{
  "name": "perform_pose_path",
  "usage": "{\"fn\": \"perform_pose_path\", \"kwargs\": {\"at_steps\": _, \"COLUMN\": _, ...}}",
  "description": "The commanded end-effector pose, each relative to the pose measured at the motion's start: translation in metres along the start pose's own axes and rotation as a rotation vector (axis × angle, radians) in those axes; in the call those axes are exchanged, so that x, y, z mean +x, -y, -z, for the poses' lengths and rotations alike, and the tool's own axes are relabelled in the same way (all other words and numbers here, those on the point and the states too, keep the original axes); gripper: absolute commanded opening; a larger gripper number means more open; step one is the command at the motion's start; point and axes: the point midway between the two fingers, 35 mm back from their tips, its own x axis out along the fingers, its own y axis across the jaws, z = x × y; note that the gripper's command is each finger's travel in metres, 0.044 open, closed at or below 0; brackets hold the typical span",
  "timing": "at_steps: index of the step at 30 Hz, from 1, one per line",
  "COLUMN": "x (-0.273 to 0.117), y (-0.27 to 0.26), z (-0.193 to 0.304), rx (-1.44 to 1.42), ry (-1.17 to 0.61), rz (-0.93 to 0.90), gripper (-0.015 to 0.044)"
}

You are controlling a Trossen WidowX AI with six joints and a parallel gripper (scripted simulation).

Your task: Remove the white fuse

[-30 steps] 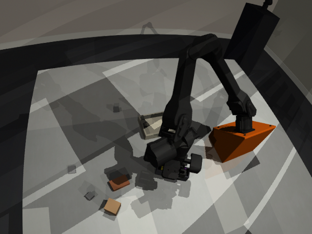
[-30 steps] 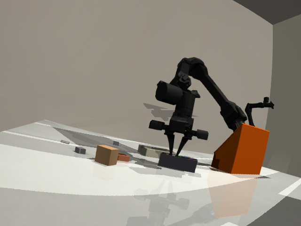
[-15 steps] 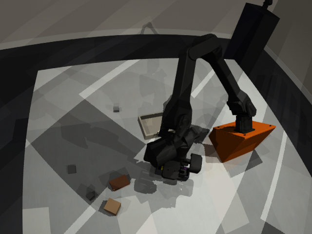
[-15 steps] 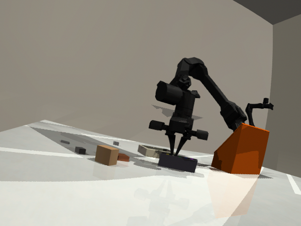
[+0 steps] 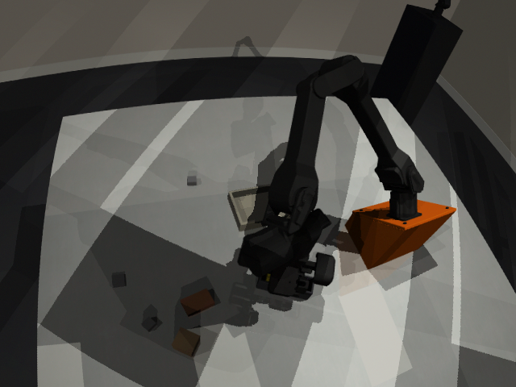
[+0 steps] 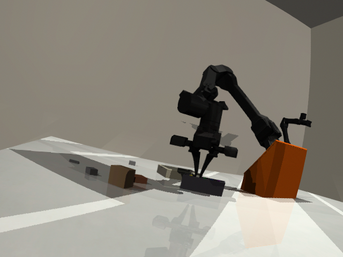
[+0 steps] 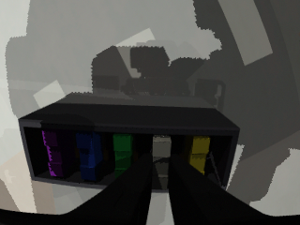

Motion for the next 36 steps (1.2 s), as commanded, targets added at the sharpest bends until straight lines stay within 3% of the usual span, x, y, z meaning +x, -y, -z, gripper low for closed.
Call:
{"fn": "perform_pose_path", "kwargs": {"at_steps": 1, "x": -0.002, "y": 0.0, "z": 0.0, "rx": 0.003, "ry": 0.001, "rz": -0.001, "gripper": 0.0}}
{"fn": "perform_pose_path", "kwargs": {"at_steps": 36, "x": -0.02, "y": 0.0, "z": 0.0, "rx": 0.002, "ry": 0.001, "rz": -0.001, "gripper": 0.0}}
